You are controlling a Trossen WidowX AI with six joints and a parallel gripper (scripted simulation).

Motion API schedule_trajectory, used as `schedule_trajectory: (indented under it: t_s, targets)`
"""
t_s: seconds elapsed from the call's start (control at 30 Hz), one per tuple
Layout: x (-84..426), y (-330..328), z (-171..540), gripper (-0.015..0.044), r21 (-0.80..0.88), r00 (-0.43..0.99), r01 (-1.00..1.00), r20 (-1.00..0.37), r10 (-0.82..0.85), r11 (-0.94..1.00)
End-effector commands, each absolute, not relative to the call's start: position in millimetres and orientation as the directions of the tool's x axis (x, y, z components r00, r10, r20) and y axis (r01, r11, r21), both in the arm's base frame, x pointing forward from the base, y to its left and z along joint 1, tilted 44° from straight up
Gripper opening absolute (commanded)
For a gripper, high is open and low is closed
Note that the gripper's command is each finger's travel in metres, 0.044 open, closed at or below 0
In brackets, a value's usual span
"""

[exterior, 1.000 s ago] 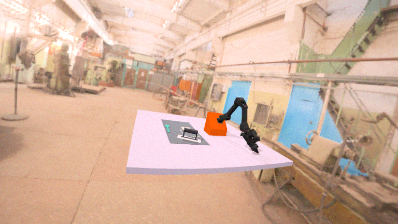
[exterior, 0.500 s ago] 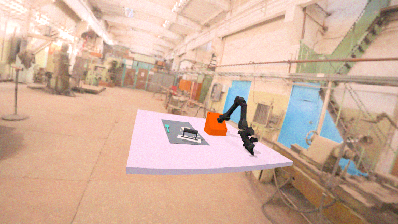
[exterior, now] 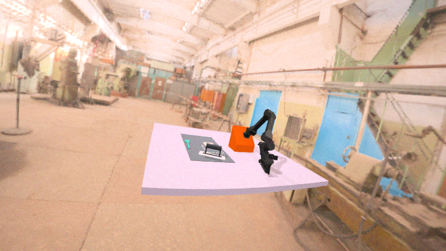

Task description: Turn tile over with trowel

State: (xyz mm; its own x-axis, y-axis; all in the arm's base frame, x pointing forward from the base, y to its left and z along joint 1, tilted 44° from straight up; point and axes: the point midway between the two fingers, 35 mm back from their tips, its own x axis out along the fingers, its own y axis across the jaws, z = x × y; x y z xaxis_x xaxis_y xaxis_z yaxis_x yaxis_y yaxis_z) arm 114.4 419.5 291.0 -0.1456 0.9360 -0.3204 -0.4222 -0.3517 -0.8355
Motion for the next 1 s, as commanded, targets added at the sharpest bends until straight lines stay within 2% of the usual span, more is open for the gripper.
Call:
schedule_trajectory:
  t_s: [0.0,0.27,0.53,0.67,0.97]
  targets:
    - [171.9,405.4,273.5,0.0270,-0.822,-0.069,-0.411,-0.402,0.913,-0.393]
    - [281.8,340.9,225.9,0.0270,-0.782,0.057,-0.365,-0.561,0.826,-0.505]
    - [363.1,242.9,182.5,0.0270,-0.704,0.111,-0.405,-0.670,0.734,-0.583]
    - [390.9,186.0,163.6,0.0270,-0.672,0.120,-0.440,-0.701,0.703,-0.595]
    - [400.3,158.6,151.8,0.0270,-0.646,0.127,-0.480,-0.720,0.682,-0.593]
